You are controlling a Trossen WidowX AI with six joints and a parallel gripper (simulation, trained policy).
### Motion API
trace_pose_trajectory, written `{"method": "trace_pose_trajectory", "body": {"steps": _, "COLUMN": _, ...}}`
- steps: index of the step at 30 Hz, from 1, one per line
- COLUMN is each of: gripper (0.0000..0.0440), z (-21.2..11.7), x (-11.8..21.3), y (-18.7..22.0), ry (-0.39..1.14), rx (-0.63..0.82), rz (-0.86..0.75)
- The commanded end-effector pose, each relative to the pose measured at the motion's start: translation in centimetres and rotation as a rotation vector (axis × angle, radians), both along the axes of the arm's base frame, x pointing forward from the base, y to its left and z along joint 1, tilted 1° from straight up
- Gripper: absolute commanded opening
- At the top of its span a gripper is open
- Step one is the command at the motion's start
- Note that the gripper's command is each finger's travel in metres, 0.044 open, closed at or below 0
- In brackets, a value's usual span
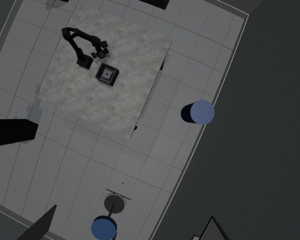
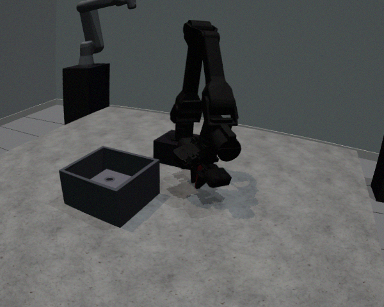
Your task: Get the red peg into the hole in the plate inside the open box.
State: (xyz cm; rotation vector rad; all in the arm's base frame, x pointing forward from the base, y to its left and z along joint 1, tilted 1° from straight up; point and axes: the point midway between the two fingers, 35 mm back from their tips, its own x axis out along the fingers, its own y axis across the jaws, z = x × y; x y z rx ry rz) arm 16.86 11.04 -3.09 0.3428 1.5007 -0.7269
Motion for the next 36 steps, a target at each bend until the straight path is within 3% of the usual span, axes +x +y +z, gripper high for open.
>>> {"method": "trace_pose_trajectory", "body": {"steps": 1, "gripper": 0.0001, "z": -0.4, "x": -0.6, "y": -0.4, "ry": 0.041, "rx": -0.031, "rz": -0.010}}
{"method": "trace_pose_trajectory", "body": {"steps": 21, "gripper": 0.0000, "z": 7.0, "x": 3.9, "y": -2.2, "ry": -0.086, "rx": -0.118, "rz": 0.009}}
{"method": "trace_pose_trajectory", "body": {"steps": 36, "gripper": 0.0000, "z": 12.4, "x": 8.1, "y": -5.8, "ry": -0.198, "rx": -0.158, "rz": -0.130}}
